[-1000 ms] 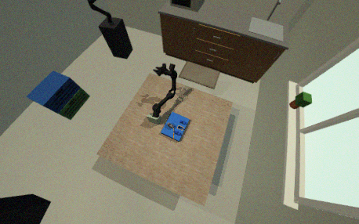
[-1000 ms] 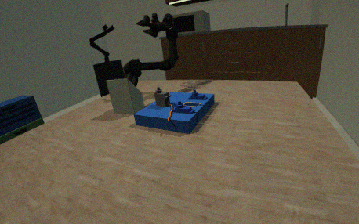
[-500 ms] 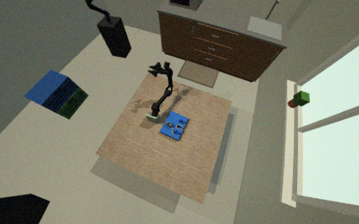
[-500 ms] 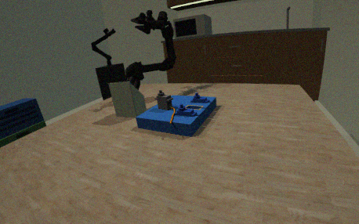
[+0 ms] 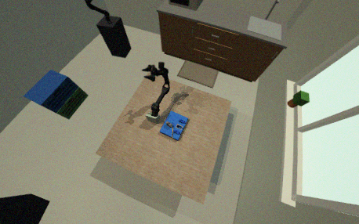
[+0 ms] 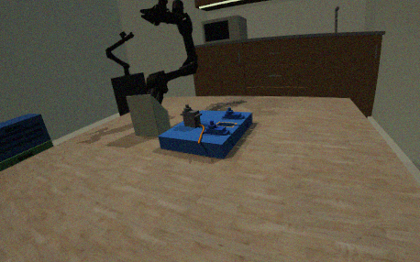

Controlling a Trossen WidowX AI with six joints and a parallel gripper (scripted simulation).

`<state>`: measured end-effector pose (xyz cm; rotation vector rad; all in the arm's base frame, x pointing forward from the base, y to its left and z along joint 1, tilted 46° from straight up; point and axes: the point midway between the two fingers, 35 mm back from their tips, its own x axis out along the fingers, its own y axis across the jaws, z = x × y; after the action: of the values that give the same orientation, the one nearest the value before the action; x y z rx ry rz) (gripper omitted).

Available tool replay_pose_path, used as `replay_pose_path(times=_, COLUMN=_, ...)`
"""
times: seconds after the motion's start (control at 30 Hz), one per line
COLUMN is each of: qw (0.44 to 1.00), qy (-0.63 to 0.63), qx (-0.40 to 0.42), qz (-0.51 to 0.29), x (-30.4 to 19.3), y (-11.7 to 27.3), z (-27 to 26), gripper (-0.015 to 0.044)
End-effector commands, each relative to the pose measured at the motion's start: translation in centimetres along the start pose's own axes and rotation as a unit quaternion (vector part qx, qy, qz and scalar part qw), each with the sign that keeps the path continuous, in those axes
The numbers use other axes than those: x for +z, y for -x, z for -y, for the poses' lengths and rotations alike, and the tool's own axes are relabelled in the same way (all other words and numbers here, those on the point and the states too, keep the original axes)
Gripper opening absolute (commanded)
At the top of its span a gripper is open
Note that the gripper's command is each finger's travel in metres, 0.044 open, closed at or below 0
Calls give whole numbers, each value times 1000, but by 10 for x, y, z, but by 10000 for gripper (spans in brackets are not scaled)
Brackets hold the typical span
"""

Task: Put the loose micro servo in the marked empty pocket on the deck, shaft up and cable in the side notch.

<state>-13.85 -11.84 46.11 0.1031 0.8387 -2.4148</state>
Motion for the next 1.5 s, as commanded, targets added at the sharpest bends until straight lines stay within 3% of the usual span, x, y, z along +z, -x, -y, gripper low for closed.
replay_pose_path(times=0.0, qw=996, qy=46, qx=72, qz=-5, x=7, y=-20, z=-44, gripper=440)
replay_pose_path(times=0.67, qw=944, qy=181, qx=275, qz=-23, x=1, y=-40, z=-186, gripper=440)
replay_pose_path(times=1.13, qw=866, qy=279, qx=412, qz=-47, x=-30, y=-20, z=-288, gripper=440)
replay_pose_path(times=1.47, qw=771, qy=361, qx=518, qz=-82, x=-75, y=11, z=-361, gripper=440)
